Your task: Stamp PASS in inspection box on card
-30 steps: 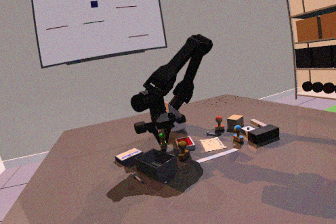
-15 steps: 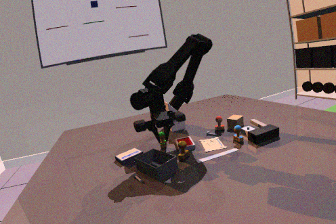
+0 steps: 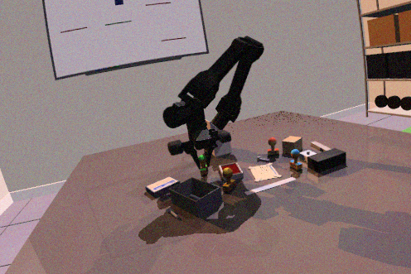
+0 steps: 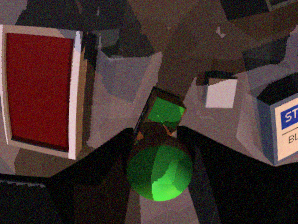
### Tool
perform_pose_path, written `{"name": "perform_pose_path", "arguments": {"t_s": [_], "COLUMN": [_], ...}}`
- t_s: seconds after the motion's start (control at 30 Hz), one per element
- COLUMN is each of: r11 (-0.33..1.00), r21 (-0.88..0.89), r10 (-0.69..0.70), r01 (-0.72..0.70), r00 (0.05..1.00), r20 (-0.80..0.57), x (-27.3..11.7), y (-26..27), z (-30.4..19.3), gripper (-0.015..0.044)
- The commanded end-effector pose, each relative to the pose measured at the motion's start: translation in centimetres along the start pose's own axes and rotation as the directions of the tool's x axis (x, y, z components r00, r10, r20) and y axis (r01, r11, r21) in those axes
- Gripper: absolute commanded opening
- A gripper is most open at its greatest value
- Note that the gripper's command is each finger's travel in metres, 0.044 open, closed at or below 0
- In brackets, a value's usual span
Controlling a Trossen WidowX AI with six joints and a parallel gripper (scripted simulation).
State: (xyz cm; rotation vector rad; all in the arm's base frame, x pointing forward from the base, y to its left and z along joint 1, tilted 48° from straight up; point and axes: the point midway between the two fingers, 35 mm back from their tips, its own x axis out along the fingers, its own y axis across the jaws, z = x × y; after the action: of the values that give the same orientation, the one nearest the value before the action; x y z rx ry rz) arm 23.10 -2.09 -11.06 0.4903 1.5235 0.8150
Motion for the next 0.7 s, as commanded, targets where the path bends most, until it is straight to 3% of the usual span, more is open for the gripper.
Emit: {"name": "perform_pose_path", "arguments": {"t_s": [0.0,0.67], "r11": [1.0,1.0], "r21": [-0.002,-0.002], "r10": [-0.003,-0.004], "r01": [0.003,0.004], "r00": [1.0,1.0], "r20": [-0.001,-0.001], "x": [-0.24,-1.19], "y": [-0.06,-0.08], "z": [0.02,0.05], "gripper": [0.0,0.0]}}
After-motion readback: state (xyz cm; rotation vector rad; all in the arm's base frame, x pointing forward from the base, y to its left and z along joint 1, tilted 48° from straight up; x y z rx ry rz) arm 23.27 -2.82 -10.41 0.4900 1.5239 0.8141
